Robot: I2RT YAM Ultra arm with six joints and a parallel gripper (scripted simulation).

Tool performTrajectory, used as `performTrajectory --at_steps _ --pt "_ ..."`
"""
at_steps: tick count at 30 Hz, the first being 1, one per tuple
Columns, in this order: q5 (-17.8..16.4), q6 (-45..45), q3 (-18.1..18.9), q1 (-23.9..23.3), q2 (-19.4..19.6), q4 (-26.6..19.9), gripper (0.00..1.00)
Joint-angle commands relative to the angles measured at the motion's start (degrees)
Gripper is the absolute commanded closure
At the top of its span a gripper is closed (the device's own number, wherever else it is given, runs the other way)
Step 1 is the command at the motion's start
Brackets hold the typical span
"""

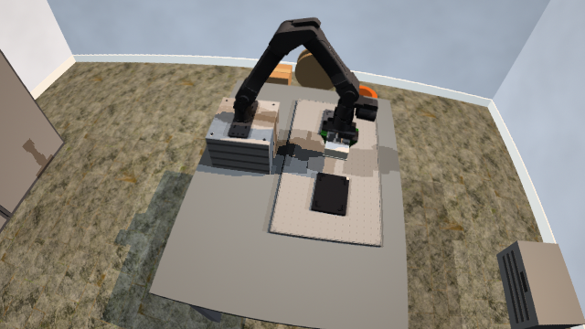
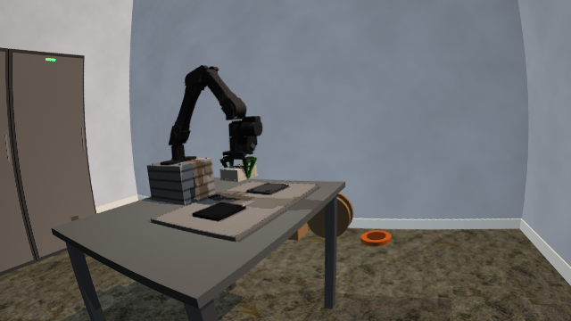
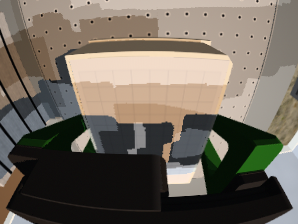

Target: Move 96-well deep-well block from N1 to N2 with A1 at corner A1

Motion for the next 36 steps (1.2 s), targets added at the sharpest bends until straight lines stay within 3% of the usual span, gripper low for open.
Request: performTrajectory --at_steps 1,36 --pt "-0.04 2.31 0.1 0.85 -1.11 0.11 1.0" --pt "-0.05 18.91 3.33 17.44 0.94 -1.12 1.0"
